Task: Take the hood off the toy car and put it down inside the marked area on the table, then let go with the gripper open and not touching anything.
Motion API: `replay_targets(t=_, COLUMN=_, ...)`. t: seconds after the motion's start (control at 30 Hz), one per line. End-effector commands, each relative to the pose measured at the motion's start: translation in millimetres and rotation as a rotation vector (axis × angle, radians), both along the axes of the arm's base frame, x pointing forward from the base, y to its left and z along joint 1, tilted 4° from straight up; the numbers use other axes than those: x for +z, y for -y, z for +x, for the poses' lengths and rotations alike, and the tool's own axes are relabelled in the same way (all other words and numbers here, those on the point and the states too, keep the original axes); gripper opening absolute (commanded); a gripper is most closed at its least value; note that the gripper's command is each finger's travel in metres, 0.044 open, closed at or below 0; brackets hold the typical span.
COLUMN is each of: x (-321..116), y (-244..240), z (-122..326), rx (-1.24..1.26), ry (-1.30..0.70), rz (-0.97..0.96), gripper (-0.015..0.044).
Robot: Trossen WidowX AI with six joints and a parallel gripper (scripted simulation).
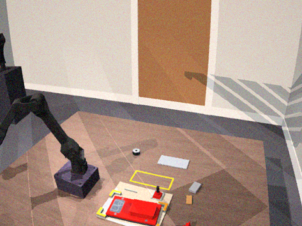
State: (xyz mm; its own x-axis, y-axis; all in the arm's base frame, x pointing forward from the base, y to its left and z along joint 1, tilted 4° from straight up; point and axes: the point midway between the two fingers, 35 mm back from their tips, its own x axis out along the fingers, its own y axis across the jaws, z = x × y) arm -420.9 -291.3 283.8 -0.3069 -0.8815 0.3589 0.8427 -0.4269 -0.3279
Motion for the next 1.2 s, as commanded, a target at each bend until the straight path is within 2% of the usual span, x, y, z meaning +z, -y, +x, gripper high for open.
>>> replay_targets(t=0.0, x=0, y=2, z=2, rx=0.007, ry=0.004, rz=-0.001, gripper=0.0026)
replay_targets(t=0.3, x=-7, y=98, z=70, rx=0.211, ry=0.184, rz=0.054, gripper=0.0263)
replay_targets(t=0.53, x=-21, y=169, z=147, rx=0.338, ry=0.285, rz=0.149, gripper=0.0440)
replay_targets(t=0.87, x=-61, y=235, z=286, rx=0.519, ry=0.386, rz=0.405, gripper=0.0440)
replay_targets(t=1.17, x=-99, y=243, z=434, rx=0.676, ry=0.403, rz=0.697, gripper=0.0440)
